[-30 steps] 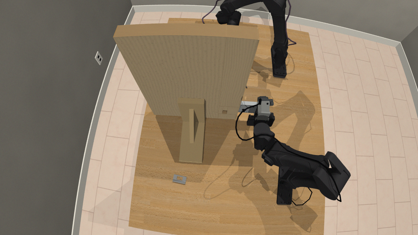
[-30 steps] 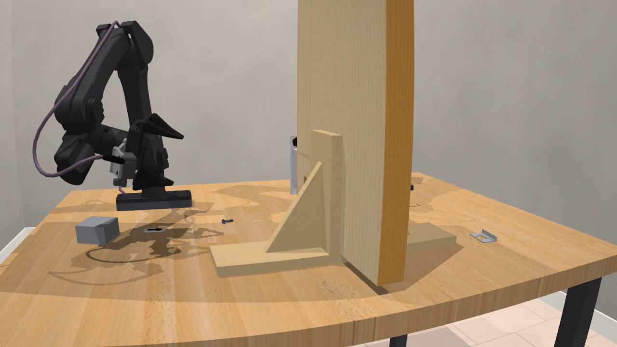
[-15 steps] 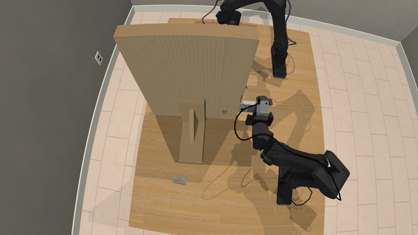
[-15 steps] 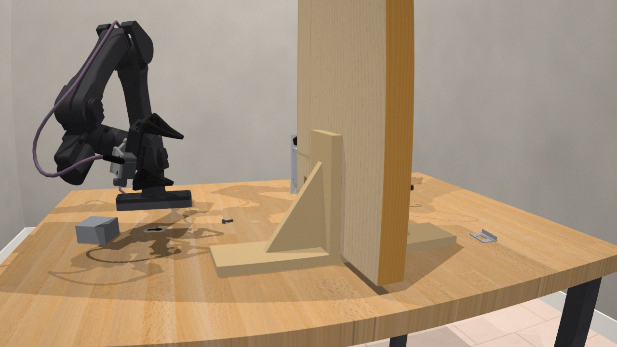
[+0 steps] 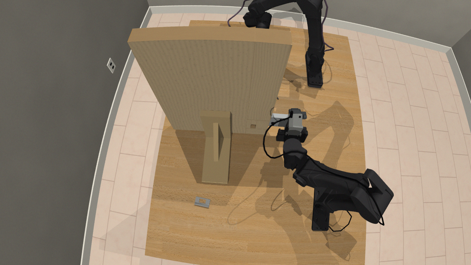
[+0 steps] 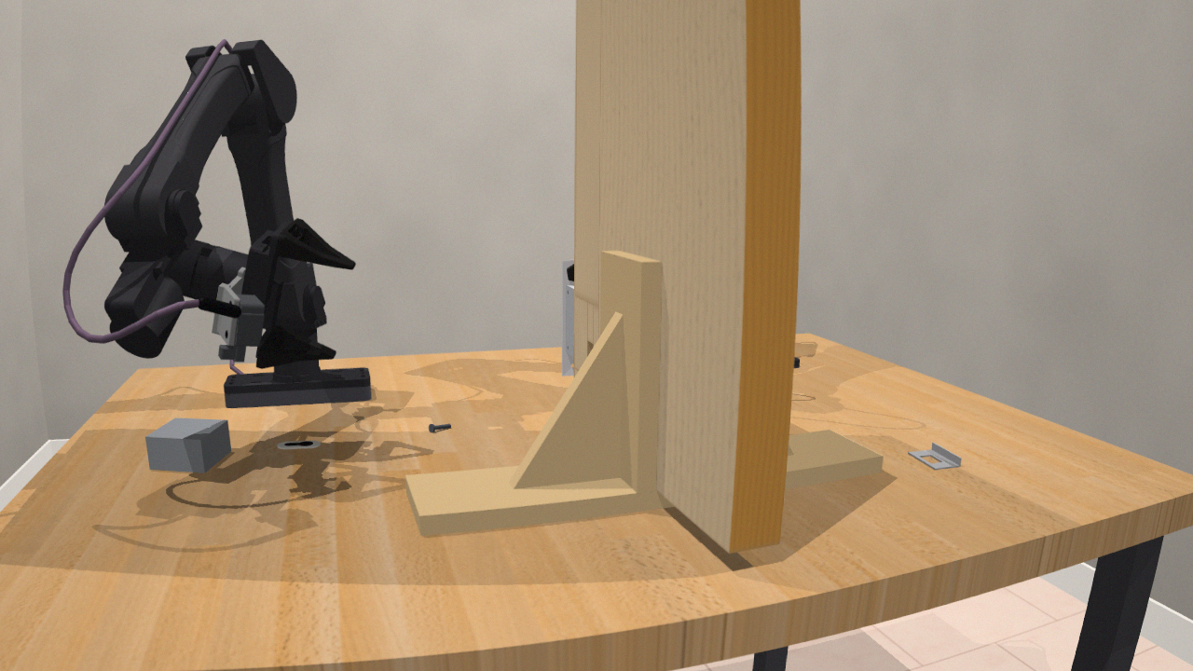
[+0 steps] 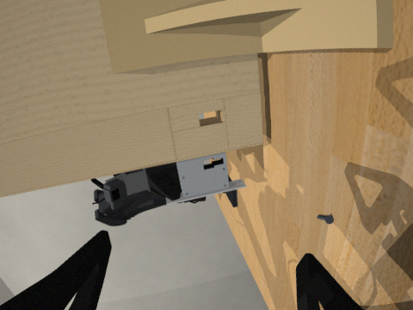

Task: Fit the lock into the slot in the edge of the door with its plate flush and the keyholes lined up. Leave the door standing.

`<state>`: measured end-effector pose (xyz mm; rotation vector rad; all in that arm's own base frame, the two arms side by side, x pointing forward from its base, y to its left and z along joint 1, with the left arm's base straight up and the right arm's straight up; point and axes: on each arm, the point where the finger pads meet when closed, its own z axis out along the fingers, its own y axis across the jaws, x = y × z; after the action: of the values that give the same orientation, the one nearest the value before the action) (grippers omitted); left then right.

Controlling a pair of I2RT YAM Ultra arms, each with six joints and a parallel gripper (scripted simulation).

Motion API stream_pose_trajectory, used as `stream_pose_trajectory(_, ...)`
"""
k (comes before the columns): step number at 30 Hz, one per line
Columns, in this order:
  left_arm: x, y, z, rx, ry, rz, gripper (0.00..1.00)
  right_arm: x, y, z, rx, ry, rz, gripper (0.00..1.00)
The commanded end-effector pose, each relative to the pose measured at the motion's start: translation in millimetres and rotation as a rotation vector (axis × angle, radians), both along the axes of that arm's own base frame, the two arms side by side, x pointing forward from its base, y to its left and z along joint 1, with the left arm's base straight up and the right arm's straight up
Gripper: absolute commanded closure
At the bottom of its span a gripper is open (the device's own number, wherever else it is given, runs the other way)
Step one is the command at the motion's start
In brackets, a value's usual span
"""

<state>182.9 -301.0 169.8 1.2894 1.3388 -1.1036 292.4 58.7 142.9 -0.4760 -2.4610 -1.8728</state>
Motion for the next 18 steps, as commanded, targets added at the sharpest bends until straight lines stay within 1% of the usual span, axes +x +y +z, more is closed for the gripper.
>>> stream_pose_trajectory(1, 17.7, -6.2, 35.5, -0.081, -0.122, 0.017, 1.0, 8.6, -2.1, 9.1, 0.003, -0.043, -0.007, 0.0)
stream_pose_trajectory(16, 24.5, -5.8, 33.6, -0.071, -0.111, 0.049, 1.0, 8.6, -2.1, 9.1, 0.003, -0.043, -0.007, 0.0)
stream_pose_trajectory(17, 17.4, -4.2, 32.1, -0.071, -0.111, 0.043, 1.0, 8.6, -2.1, 9.1, 0.003, -0.043, -0.007, 0.0)
stream_pose_trajectory(18, 17.4, -4.2, 32.1, -0.071, -0.111, 0.043, 1.0, 8.6, -2.1, 9.1, 0.003, -0.043, -0.007, 0.0)
